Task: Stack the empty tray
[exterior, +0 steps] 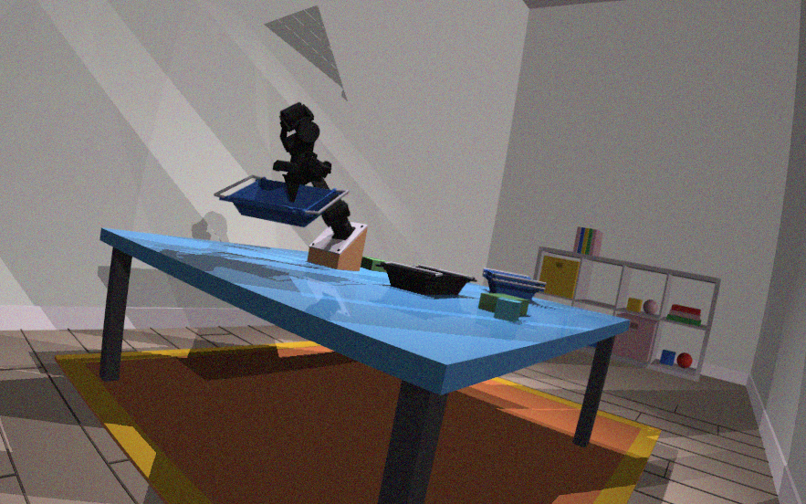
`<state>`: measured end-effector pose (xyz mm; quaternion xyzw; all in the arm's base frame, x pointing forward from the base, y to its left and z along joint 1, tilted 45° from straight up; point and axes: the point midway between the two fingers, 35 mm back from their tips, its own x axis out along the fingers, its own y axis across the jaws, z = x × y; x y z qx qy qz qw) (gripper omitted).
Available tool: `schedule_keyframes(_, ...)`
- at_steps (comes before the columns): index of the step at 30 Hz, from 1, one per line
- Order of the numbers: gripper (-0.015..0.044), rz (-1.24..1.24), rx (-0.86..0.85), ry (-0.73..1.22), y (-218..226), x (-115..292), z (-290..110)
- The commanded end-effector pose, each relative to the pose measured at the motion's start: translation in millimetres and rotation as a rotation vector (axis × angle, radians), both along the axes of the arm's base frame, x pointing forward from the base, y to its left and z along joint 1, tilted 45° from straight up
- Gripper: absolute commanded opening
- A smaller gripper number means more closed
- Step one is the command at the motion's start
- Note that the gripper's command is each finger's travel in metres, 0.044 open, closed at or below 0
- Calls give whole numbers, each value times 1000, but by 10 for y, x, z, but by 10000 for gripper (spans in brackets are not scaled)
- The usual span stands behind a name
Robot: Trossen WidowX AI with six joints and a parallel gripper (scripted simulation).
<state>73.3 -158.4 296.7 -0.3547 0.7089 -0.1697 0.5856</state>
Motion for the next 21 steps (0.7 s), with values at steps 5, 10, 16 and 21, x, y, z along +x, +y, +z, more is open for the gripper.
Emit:
schedule_keyframes(5, 0, 21, -2, 7, -17, 92, 21)
schedule_keyframes(10, 0, 67, 20, 42, -34, 279, -25)
schedule_keyframes(16, 0, 123, 44, 86, -36, 507, -91)
schedule_keyframes(21, 0, 169, 62, 123, -20, 697, -155)
